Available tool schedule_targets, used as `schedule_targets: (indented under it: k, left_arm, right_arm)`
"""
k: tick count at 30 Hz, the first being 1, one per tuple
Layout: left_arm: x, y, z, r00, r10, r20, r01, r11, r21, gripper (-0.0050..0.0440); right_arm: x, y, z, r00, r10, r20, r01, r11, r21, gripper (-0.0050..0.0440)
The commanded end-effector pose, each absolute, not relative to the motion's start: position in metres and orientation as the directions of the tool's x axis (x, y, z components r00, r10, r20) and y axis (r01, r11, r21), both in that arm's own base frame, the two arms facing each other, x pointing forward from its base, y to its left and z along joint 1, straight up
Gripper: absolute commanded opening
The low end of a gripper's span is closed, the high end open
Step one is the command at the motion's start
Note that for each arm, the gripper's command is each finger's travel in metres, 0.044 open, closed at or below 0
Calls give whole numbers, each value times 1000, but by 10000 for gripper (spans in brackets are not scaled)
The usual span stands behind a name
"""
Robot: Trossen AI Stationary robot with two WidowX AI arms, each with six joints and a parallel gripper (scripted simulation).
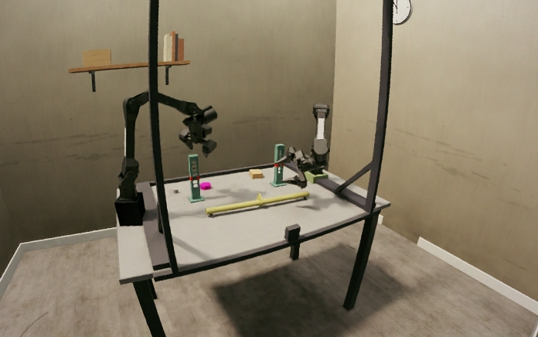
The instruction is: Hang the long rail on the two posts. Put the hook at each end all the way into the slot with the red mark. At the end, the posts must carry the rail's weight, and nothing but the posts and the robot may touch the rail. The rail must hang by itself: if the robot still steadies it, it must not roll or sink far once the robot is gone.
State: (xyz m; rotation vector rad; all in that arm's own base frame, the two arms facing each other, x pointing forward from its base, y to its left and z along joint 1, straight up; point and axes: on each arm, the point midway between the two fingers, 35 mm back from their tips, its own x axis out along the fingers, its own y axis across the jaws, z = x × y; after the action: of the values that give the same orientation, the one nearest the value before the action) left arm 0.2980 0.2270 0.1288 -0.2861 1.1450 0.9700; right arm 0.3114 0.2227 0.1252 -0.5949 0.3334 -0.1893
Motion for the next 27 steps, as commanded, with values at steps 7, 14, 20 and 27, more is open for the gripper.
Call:
schedule_targets:
  k: [7, 14, 20, 27]
  left_arm:
    - [322, 201, 124, 22, 552, -833, -458, 747, 483, 440]
    - [333, 176, 113, -30, 595, -803, -147, 792, 592, 440]
    - [337, 156, 102, -74, 630, -773, 111, 775, 622, 440]
    - [324, 133, 77, -177, 650, -739, 386, 737, 555, 440]
  right_arm:
    - [306, 219, 146, 920, -273, -281, 85, 839, -538, 440]
    - [300, 212, 149, 907, -284, -311, 77, 838, -540, 440]
    - [295, 206, 152, 895, -294, -336, 72, 838, -541, 440]
    - [290, 200, 155, 880, -305, -364, 66, 838, -542, 440]
